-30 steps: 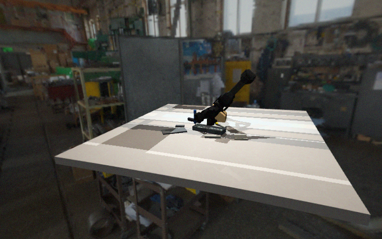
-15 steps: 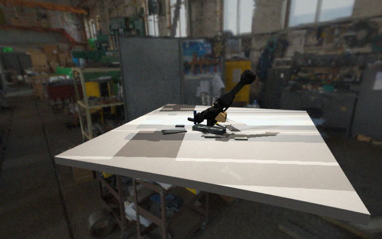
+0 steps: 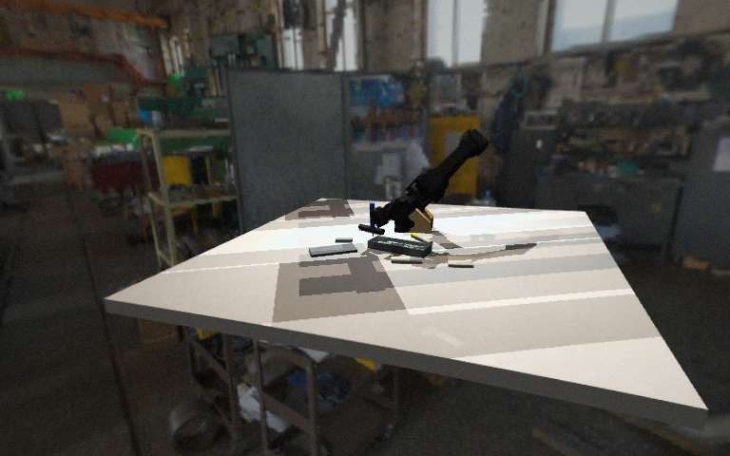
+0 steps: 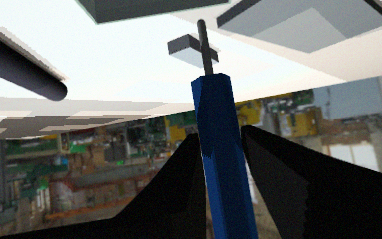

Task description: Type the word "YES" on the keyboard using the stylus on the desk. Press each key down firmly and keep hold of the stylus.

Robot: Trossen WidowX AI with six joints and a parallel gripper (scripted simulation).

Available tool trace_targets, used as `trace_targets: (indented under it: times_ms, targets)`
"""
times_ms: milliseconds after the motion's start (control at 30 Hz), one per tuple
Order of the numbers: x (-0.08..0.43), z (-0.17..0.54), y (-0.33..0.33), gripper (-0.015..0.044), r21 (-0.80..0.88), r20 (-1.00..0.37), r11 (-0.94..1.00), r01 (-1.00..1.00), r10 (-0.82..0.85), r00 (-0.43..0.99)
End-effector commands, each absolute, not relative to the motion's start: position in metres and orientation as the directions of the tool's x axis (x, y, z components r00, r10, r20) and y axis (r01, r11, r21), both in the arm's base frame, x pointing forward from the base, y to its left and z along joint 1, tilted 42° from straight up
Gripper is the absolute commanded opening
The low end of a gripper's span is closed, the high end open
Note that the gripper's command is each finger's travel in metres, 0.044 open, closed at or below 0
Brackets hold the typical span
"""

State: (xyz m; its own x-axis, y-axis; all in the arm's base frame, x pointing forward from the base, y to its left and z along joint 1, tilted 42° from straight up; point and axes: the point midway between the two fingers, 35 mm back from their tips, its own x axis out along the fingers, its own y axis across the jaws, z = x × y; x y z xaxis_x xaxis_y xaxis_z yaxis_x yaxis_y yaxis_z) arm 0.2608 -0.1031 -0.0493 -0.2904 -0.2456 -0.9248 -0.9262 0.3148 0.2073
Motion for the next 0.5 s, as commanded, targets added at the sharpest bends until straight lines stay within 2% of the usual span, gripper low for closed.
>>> trace_targets:
  times_ms: [0,300,400,467]
  targets:
    - [0.2633,-0.0392,-0.1104,0.0081,0.193,-0.927,0.312,-0.93,-0.253,-0.277]
    - [0.2614,-0.043,-0.1083,0.0084,0.202,-0.926,0.316,-0.927,-0.245,-0.286]
    - [0.2614,-0.043,-0.1083,0.0064,0.202,-0.926,0.316,-0.927,-0.245,-0.286]
    - [0.263,-0.0408,-0.1064,0.0012,0.202,-0.926,0.315,-0.927,-0.246,-0.285]
